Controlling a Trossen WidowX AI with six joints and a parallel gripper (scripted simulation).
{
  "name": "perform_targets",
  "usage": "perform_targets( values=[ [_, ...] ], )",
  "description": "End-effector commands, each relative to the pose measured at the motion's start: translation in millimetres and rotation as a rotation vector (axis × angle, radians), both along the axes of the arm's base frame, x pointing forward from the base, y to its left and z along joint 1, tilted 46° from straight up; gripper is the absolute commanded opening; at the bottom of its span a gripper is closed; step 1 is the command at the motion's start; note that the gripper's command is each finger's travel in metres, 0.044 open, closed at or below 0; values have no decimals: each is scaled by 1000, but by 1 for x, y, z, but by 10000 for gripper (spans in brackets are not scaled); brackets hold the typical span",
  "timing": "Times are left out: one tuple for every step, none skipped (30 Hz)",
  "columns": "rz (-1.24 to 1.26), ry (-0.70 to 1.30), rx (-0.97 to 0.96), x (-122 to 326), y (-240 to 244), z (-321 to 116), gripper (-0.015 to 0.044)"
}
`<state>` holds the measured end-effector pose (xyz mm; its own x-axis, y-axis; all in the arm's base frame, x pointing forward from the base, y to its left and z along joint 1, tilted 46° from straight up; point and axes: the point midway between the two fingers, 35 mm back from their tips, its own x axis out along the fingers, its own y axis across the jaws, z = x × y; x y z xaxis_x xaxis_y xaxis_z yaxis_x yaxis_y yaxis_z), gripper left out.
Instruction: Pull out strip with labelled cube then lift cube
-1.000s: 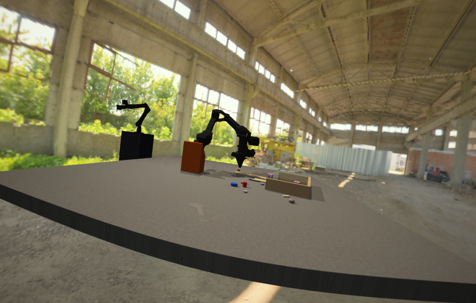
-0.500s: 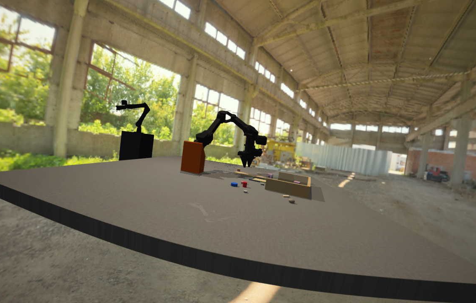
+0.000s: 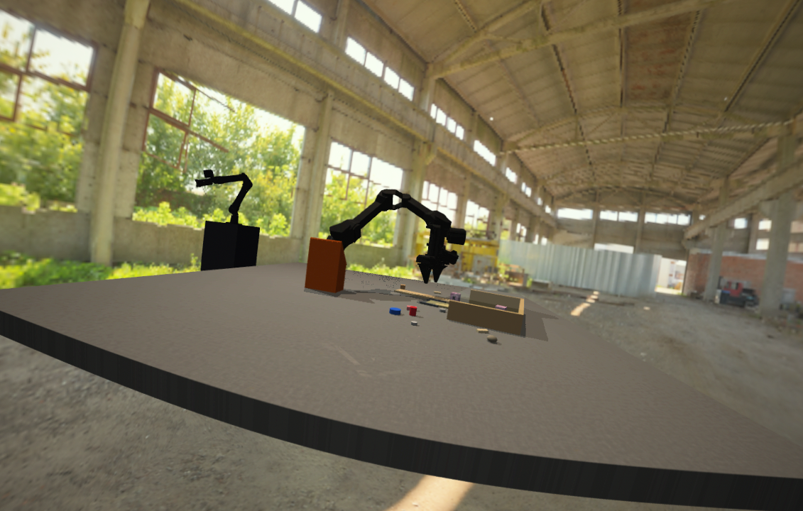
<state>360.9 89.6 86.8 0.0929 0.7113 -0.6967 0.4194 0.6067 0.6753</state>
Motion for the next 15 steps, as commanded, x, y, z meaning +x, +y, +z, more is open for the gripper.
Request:
perform_targets(
  values=[
    [4,-2,4,14,-5,-2,440],
    [4,-2,4,18,-7,-2,440],
    [4,-3,4,21,-8,-3,440],
    [4,-3,4,25,-10,-3,440],
    [4,-3,4,29,-11,-3,440],
    [4,-3,4,33,-13,-4,440],
    [4,-3,4,36,-14,-4,440],
    [4,-3,4,40,-16,-4,440],
    [4,-4,4,43,-17,-5,440],
    [4,-4,4,47,-19,-5,440],
    [4,-4,3,51,-20,-6,440],
    [4,-4,3,55,-22,-6,440],
    [4,-4,3,58,-23,-6,440],
    [4,-5,3,62,-25,-7,440],
    [4,-5,3,66,-26,-7,440]
  ],
)
